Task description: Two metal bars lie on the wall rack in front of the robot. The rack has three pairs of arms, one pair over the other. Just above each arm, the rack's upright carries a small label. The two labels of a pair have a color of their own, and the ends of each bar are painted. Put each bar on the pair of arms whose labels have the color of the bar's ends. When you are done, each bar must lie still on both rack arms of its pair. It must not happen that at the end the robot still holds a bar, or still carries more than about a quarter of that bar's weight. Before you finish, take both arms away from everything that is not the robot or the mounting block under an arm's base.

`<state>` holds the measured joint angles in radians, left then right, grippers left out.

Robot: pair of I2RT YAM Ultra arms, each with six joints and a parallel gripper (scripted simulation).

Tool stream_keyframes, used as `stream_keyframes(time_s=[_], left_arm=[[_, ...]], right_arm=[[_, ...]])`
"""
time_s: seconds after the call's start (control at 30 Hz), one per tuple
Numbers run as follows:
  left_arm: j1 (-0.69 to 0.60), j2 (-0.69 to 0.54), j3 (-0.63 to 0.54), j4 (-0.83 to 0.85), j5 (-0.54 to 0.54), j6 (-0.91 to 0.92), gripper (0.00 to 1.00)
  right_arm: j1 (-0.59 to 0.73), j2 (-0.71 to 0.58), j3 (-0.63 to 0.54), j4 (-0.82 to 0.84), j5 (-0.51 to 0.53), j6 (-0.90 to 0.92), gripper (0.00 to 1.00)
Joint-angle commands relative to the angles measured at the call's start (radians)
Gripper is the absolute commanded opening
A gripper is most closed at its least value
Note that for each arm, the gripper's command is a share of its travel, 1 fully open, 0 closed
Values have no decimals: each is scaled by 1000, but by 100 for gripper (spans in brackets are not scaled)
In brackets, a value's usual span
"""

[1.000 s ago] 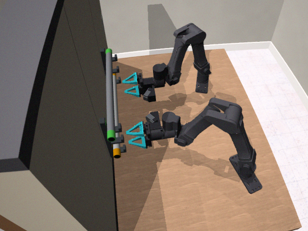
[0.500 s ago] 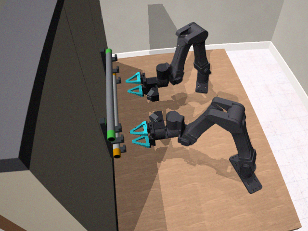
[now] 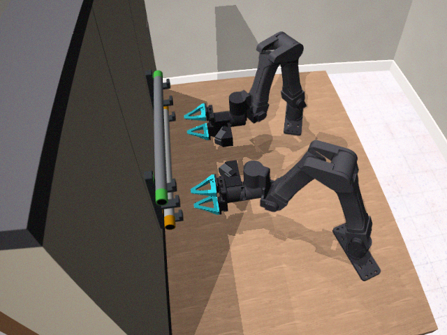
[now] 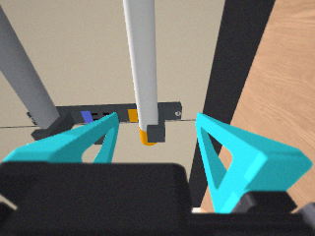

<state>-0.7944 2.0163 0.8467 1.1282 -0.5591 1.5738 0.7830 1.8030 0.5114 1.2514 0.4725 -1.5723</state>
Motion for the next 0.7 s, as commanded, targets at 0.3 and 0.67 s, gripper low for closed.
stream_keyframes(time_s=[0.3, 0.67], left_arm=[[-14, -35, -20, 26, -7, -4, 82], [-17, -39, -27, 29, -10, -4, 86]], right_arm=[[14, -34, -15, 21, 9, 2, 83], [17, -39, -21, 23, 12, 2, 87]])
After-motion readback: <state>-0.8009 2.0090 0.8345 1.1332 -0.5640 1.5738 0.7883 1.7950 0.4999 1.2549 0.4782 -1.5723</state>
